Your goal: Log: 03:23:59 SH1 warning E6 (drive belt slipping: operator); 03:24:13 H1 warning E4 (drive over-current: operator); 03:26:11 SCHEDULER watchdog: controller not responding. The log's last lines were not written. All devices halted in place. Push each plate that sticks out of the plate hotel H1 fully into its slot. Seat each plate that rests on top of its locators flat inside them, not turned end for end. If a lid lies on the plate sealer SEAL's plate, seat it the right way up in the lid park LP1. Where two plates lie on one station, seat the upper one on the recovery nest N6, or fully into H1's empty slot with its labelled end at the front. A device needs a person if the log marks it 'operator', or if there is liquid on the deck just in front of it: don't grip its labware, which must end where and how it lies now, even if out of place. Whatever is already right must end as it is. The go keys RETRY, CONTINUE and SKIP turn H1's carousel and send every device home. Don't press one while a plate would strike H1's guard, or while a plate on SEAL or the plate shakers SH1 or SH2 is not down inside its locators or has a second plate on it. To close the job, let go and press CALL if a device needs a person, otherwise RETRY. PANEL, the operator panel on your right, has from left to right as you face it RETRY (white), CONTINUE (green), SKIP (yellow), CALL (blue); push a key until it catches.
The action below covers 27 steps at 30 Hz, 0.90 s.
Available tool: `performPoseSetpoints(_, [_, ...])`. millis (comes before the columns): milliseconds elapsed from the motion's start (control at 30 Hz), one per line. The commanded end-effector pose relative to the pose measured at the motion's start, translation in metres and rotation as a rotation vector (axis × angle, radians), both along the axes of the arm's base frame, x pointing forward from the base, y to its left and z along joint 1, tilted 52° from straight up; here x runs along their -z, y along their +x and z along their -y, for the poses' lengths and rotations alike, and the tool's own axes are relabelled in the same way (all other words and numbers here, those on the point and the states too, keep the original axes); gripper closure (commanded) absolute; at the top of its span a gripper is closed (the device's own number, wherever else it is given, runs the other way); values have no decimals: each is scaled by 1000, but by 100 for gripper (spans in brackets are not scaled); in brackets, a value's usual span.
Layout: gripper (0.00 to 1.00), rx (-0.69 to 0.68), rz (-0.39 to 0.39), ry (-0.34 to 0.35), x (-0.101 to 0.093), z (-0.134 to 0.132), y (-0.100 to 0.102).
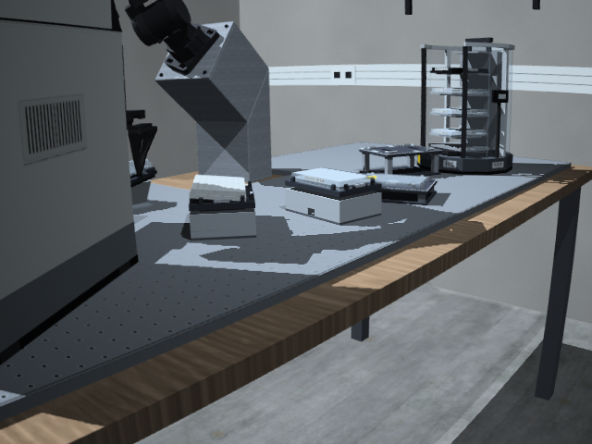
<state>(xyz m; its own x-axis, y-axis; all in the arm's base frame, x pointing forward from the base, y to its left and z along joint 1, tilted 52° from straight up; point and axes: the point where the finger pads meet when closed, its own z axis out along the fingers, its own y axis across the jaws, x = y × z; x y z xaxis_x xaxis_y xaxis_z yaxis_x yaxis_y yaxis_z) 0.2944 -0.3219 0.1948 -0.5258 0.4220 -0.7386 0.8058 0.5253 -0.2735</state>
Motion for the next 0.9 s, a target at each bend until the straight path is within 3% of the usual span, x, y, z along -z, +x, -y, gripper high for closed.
performPoseSetpoints(0, [0,-4,15,-13,-8,2,4])
performPoseSetpoints(267, [16,-4,15,-13,-8,2,4])
performPoseSetpoints(867, [16,-4,15,-13,-8,2,4])
